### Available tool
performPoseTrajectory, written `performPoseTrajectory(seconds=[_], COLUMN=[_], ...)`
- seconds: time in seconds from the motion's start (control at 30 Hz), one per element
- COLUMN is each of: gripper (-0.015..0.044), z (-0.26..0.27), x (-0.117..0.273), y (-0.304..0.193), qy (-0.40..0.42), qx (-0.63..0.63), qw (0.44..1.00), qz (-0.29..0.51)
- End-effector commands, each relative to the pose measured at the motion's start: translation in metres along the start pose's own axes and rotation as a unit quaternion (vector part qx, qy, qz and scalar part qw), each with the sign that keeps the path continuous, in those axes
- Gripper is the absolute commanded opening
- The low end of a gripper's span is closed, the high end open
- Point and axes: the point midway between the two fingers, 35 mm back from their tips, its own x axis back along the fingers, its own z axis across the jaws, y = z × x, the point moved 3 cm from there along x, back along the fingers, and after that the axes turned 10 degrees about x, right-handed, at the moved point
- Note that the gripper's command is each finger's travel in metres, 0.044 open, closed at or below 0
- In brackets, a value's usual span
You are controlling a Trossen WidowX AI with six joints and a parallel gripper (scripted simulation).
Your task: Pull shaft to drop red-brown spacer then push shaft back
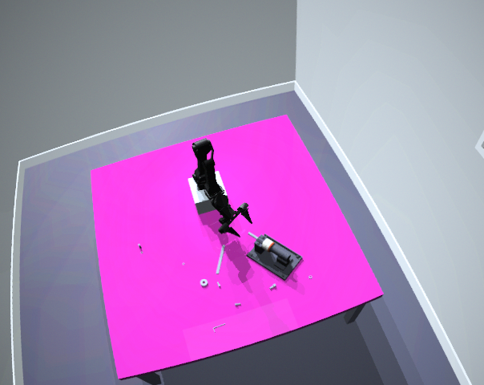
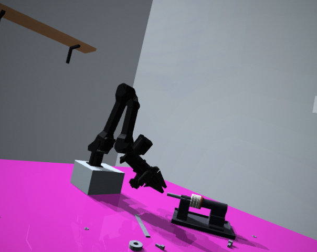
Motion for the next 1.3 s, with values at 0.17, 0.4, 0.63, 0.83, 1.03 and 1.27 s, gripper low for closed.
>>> performPoseTrajectory(seconds=[0.17, 0.4, 0.63, 0.83, 1.03, 1.27], gripper=[0.044, 0.044, 0.044, 0.044, 0.044, 0.044], z=[-0.0003, 0.0003, 0.0003, 0.0003, 0.0003, 0.0004], x=[-0.0015, -0.0076, -0.0076, -0.0076, -0.0076, -0.0083], y=[-0.0011, -0.0047, -0.0047, -0.0047, -0.0047, -0.0048], qy=[-0.002, -0.002, -0.002, -0.002, -0.002, -0.002], qx=[-0.002, -0.002, -0.002, -0.002, -0.002, -0.002], qw=[1.0, 1.0, 1.0, 1.0, 1.0, 1.0], qz=[0.001, 0.002, 0.002, 0.002, 0.002, 0.002])
